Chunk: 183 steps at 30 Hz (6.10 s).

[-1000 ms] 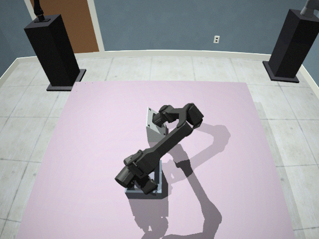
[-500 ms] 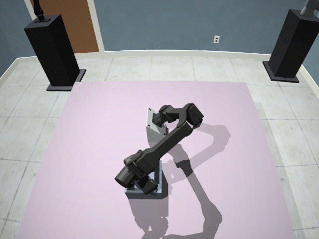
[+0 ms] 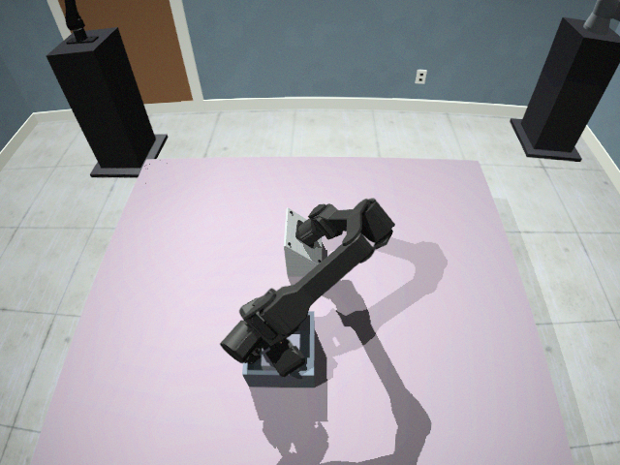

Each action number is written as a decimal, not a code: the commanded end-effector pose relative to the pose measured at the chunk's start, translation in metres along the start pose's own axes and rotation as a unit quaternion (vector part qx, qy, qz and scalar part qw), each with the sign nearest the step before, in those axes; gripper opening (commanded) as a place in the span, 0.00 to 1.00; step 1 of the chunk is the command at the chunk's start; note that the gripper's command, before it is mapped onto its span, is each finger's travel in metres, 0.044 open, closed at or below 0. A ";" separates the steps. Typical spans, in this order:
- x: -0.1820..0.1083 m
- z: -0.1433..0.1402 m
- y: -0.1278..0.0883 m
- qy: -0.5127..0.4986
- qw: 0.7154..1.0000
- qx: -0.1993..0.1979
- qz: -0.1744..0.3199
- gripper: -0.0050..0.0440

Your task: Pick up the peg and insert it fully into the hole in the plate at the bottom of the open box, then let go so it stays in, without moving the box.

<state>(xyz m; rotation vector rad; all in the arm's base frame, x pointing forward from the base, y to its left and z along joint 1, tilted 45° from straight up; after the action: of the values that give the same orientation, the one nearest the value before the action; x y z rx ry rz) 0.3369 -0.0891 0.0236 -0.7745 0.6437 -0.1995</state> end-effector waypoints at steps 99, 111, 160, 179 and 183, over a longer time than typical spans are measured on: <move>0.000 0.000 -0.064 -0.005 1.000 0.000 -0.004 1.00; 0.000 0.000 -0.064 -0.005 1.000 0.000 -0.004 1.00; 0.000 0.000 -0.064 -0.005 1.000 0.000 -0.004 1.00; 0.000 0.000 -0.064 -0.005 1.000 0.000 -0.004 1.00; 0.000 0.000 -0.064 -0.005 1.000 0.000 -0.004 1.00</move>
<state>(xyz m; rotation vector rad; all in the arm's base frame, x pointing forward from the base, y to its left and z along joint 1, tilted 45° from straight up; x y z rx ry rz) 0.3407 -0.1351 0.0678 -0.7770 0.6347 -0.2054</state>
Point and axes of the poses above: the point midway between the two fingers, 35 mm back from their tips, its own y axis out along the fingers, its own z axis across the jaws, x = y × z, the point moved 9 cm from there along -y, back along the fingers, and after that the axes turned 14 degrees about -y, right-handed, at the moved point
